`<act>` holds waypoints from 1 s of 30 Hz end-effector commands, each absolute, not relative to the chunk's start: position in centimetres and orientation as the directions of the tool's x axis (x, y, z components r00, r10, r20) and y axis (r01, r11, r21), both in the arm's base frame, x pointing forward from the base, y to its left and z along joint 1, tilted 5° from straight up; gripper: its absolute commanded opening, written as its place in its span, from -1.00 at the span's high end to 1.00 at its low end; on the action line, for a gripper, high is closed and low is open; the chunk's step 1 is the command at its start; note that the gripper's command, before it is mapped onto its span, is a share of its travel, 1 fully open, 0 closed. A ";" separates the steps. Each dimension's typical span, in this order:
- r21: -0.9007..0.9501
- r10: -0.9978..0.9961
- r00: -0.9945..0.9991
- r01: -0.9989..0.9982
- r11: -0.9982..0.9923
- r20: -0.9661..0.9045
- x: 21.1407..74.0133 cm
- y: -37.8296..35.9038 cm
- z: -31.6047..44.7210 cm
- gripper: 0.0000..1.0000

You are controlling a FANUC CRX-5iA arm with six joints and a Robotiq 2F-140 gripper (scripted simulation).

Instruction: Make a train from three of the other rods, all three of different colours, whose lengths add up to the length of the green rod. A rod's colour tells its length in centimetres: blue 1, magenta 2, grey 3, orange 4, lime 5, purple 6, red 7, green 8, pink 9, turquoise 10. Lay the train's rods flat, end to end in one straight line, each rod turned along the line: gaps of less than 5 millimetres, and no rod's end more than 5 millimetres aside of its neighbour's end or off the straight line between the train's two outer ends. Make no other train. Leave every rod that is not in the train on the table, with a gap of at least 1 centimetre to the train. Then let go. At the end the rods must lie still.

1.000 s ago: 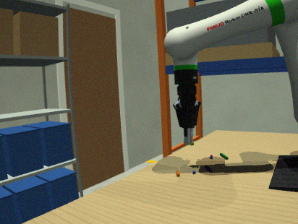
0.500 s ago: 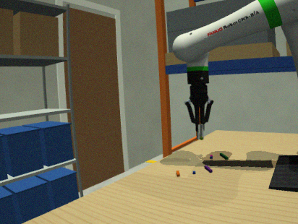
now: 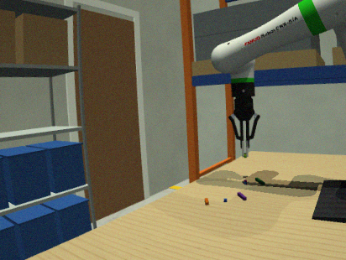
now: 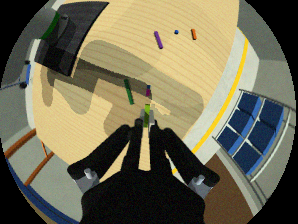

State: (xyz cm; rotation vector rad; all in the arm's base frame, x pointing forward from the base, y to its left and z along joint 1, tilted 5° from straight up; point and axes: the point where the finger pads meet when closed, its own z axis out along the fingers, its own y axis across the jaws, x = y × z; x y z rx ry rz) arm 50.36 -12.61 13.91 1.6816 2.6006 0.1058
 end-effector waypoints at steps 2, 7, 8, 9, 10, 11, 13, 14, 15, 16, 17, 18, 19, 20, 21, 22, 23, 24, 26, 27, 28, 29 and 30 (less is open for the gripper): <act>0.081 0.913 -0.408 0.910 0.407 0.001 50.4 -12.7 13.9 0.94; 0.081 0.913 -0.408 0.910 0.407 0.001 50.4 -12.7 13.9 0.94; 0.081 0.913 -0.408 0.910 0.407 0.001 50.4 -12.7 13.9 0.94; 0.081 0.913 -0.408 0.910 0.407 0.001 50.4 -12.7 13.9 0.94; 0.081 0.913 -0.408 0.910 0.407 0.001 50.4 -12.7 13.8 0.94; 0.081 0.913 -0.408 0.910 0.407 0.001 50.4 -12.7 13.7 0.94; 0.081 0.913 -0.408 0.910 0.407 0.001 50.4 -12.7 13.4 0.94; 0.081 0.913 -0.408 0.910 0.407 0.001 50.4 -12.7 13.3 0.94; 0.081 0.913 -0.408 0.910 0.407 0.001 50.4 -12.7 13.0 0.94; 0.081 0.913 -0.408 0.910 0.407 0.001 50.5 -12.6 12.7 0.94; 0.081 0.913 -0.408 0.910 0.407 0.001 50.5 -12.6 12.4 0.94; 0.081 0.913 -0.408 0.910 0.407 0.001 50.5 -12.6 12.1 0.94; 0.081 0.913 -0.408 0.910 0.407 0.001 50.6 -12.6 11.7 0.94; 0.081 0.913 -0.408 0.910 0.407 0.001 50.6 -12.6 11.3 0.94; 0.081 0.913 -0.408 0.910 0.407 0.001 50.6 -12.6 10.9 0.94; 0.081 0.913 -0.408 0.910 0.407 0.001 50.7 -12.6 10.5 0.94; 0.081 0.913 -0.408 0.910 0.407 0.001 50.7 -12.5 10.0 0.94; 0.081 0.913 -0.408 0.910 0.407 0.001 50.7 -12.5 10.0 0.94; 0.081 0.913 -0.408 0.910 0.407 0.001 50.7 -12.5 9.6 0.94; 0.081 0.913 -0.408 0.910 0.407 0.001 50.8 -12.5 9.1 0.94; 0.081 0.913 -0.408 0.910 0.407 0.001 50.8 -12.5 8.7 0.94; 0.081 0.913 -0.408 0.910 0.407 0.001 50.8 -12.5 8.2 0.94; 0.081 0.913 -0.408 0.910 0.407 0.001 50.9 -12.5 7.8 0.94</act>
